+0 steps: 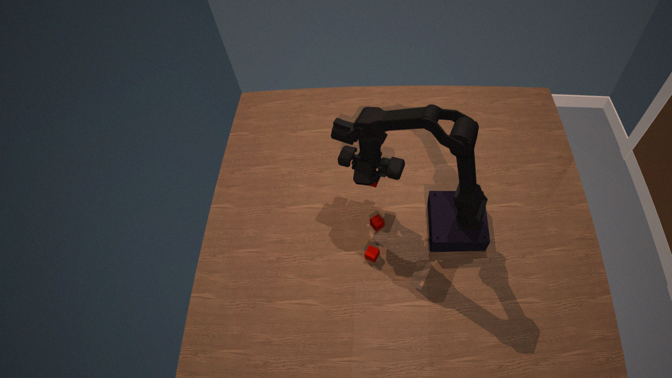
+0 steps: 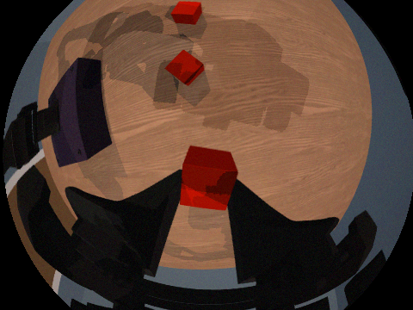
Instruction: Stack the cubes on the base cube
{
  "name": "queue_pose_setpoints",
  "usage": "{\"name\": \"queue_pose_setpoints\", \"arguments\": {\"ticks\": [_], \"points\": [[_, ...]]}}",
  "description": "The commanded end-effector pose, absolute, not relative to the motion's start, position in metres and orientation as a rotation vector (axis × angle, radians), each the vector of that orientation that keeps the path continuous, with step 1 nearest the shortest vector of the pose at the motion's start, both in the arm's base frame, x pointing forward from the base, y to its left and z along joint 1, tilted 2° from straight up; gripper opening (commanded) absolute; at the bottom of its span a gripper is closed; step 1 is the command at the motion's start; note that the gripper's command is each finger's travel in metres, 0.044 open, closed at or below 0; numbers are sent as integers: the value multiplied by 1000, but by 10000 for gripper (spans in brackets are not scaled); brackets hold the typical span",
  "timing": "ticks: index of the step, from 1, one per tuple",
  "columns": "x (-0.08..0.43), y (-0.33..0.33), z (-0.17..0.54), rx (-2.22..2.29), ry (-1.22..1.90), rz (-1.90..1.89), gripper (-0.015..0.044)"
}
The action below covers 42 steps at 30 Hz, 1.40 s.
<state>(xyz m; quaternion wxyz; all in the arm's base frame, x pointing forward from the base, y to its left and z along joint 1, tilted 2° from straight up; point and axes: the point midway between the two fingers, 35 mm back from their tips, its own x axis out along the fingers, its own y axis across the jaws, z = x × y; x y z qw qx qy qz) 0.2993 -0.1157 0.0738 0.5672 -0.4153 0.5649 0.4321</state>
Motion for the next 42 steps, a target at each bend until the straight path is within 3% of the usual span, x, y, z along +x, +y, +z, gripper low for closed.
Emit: {"name": "queue_pose_setpoints", "arguments": {"ticks": [1, 42], "points": [[300, -116, 90, -982, 1319, 1008, 105], [315, -37, 74, -191, 1554, 231, 105]]}}
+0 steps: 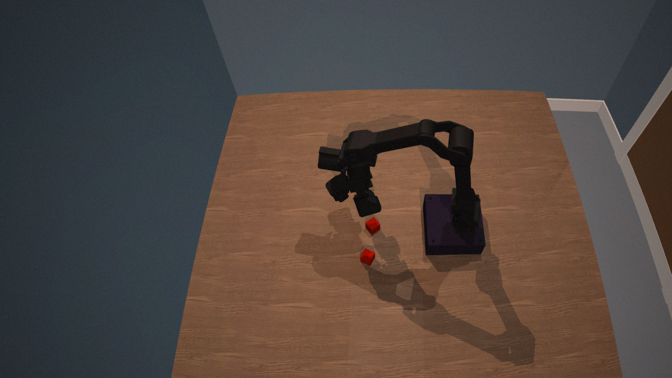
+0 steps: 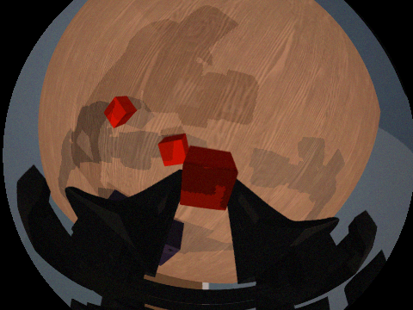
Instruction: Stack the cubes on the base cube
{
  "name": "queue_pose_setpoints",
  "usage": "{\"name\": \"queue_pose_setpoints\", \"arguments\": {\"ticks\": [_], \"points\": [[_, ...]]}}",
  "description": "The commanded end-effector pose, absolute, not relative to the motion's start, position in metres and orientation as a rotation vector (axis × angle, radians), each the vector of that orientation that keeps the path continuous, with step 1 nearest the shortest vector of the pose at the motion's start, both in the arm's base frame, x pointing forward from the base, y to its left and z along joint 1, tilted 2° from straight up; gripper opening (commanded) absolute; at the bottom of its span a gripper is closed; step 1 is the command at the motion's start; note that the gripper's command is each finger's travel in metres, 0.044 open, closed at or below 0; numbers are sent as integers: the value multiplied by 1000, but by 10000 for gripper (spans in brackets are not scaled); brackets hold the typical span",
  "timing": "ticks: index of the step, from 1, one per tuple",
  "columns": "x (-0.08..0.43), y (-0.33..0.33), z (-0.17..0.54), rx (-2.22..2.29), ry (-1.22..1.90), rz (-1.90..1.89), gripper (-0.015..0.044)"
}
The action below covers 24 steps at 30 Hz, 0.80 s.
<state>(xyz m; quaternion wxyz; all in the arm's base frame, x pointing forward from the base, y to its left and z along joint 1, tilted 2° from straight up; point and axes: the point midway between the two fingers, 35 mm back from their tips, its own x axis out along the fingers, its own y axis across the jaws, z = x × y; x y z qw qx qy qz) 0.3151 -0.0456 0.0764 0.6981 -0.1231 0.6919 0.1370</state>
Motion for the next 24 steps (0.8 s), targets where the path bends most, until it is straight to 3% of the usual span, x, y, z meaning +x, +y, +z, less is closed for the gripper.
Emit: {"name": "queue_pose_setpoints", "arguments": {"ticks": [1, 24], "points": [[315, -35, 73, -169, 1556, 209, 105], [313, 15, 63, 338, 1551, -289, 105]]}}
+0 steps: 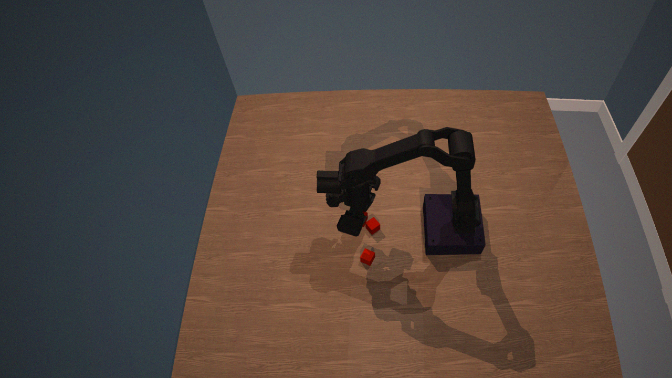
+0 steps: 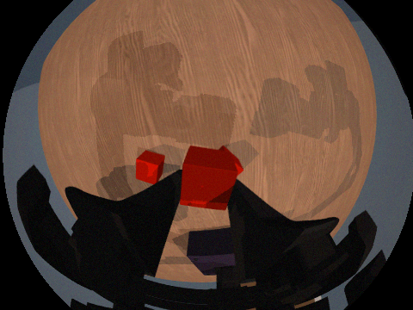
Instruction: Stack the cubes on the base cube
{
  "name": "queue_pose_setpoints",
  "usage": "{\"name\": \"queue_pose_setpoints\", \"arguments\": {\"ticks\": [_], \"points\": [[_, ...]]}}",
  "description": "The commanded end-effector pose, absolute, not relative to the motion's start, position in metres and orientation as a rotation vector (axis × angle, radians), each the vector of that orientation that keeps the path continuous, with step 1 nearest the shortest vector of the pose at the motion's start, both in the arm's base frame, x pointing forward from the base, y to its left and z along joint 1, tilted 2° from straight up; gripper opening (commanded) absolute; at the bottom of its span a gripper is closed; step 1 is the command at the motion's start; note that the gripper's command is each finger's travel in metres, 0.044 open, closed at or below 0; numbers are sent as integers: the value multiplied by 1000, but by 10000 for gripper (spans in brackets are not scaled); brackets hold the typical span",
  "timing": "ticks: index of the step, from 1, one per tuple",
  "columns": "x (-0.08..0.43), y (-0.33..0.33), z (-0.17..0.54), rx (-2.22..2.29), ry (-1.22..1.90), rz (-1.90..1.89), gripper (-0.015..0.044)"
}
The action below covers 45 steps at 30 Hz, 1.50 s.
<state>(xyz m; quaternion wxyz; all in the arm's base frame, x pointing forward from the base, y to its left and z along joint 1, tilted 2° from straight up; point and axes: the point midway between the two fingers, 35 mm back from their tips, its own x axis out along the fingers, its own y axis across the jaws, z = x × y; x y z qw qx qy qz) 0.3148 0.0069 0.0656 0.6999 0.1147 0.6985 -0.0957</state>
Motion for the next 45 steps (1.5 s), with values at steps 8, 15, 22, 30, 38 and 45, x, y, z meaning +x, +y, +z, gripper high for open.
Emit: {"name": "queue_pose_setpoints", "arguments": {"ticks": [8, 15, 22, 30, 38, 45], "points": [[310, 33, 59, 513, 1523, -463, 105], [307, 47, 56, 666, 1487, -614, 105], [303, 62, 53, 817, 1439, -765, 105], [298, 77, 50, 973, 1378, -922, 105], [298, 77, 50, 977, 1377, -925, 105], [298, 77, 50, 977, 1377, -925, 105]]}}
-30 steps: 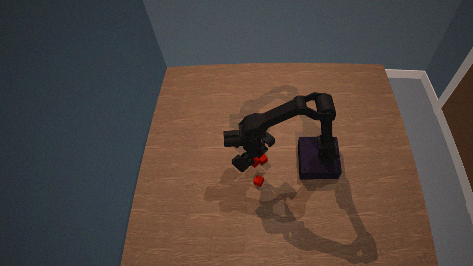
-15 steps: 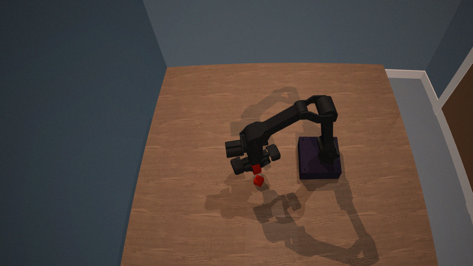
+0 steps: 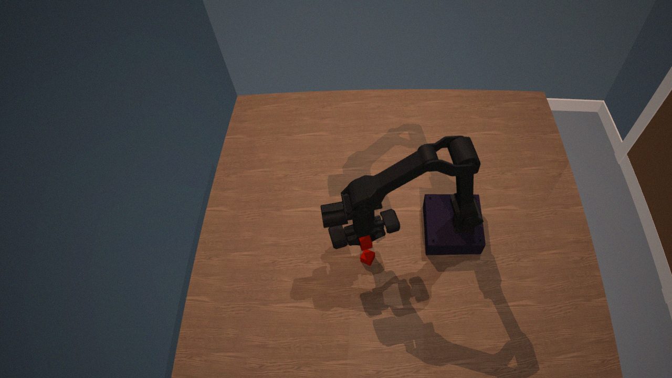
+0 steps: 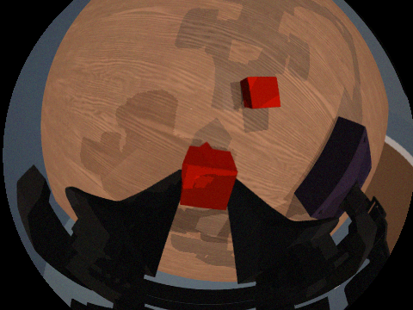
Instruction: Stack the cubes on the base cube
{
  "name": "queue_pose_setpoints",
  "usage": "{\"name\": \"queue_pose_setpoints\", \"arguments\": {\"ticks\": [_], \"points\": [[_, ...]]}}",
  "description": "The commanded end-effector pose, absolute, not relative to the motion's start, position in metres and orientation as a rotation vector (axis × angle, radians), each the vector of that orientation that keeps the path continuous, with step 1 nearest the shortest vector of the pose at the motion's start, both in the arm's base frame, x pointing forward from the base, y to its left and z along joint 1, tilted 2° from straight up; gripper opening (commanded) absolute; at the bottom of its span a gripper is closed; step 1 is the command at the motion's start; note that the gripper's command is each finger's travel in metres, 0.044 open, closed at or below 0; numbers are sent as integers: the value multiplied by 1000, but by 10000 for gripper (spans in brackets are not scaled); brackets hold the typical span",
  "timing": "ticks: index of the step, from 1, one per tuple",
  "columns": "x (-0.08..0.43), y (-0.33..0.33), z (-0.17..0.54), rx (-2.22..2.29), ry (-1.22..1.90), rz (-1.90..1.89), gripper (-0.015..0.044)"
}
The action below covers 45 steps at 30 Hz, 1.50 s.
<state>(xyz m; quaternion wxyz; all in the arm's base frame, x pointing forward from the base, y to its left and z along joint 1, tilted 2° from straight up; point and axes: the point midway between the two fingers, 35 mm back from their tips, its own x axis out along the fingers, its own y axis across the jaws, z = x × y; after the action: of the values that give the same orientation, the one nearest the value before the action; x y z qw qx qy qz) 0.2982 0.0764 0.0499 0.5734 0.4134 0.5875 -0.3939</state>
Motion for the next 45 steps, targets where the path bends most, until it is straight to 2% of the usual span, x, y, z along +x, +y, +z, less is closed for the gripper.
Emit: {"name": "queue_pose_setpoints", "arguments": {"ticks": [1, 12, 39, 43, 45], "points": [[298, 77, 49, 977, 1376, -925, 105], [298, 80, 23, 986, 1372, -935, 105], [298, 80, 22, 981, 1375, -929, 105], [298, 80, 22, 981, 1375, -929, 205], [298, 80, 22, 981, 1375, -929, 205]]}}
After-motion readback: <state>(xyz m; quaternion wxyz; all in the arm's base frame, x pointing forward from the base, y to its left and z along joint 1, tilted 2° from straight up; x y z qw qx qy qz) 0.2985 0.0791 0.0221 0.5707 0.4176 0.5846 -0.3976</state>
